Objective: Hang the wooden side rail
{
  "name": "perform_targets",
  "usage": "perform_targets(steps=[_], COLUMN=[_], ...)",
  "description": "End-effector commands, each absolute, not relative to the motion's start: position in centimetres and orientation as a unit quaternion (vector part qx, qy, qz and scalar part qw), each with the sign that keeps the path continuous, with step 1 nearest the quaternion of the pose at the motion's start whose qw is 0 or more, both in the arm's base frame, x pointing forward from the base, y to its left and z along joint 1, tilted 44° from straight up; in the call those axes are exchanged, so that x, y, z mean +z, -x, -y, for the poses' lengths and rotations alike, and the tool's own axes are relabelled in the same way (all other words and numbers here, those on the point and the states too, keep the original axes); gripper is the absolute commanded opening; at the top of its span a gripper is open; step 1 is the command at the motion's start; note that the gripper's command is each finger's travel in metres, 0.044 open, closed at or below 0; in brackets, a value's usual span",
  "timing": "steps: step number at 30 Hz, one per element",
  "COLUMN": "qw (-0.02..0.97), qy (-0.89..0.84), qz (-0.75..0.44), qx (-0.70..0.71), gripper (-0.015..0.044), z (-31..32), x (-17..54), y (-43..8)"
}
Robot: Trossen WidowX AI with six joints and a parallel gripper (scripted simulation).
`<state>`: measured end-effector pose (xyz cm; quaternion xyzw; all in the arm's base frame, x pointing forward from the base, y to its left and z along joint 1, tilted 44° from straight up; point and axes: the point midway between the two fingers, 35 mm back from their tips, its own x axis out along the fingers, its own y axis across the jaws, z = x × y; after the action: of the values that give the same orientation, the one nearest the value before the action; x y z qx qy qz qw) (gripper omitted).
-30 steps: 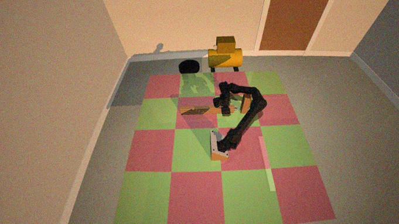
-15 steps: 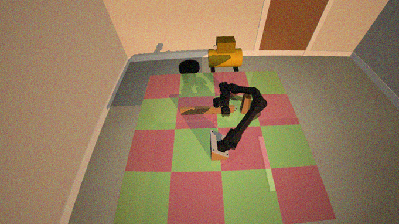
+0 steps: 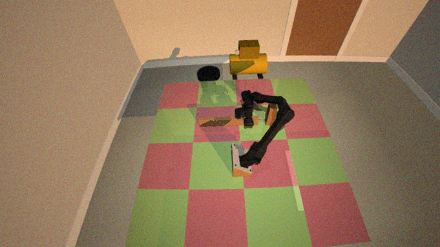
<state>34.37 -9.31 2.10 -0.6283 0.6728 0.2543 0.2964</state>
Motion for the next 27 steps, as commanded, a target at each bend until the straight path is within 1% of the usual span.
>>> perform_targets(steps=[1, 27], qw=[0.301, 0.301], qy=[0.630, 0.630], qz=[-0.671, -0.671], qx=[0.248, 0.248], gripper=[0.0000, 0.0000], z=[9.06, 8.76], x=[2.36, 2.67], y=[-34.59, -34.60])
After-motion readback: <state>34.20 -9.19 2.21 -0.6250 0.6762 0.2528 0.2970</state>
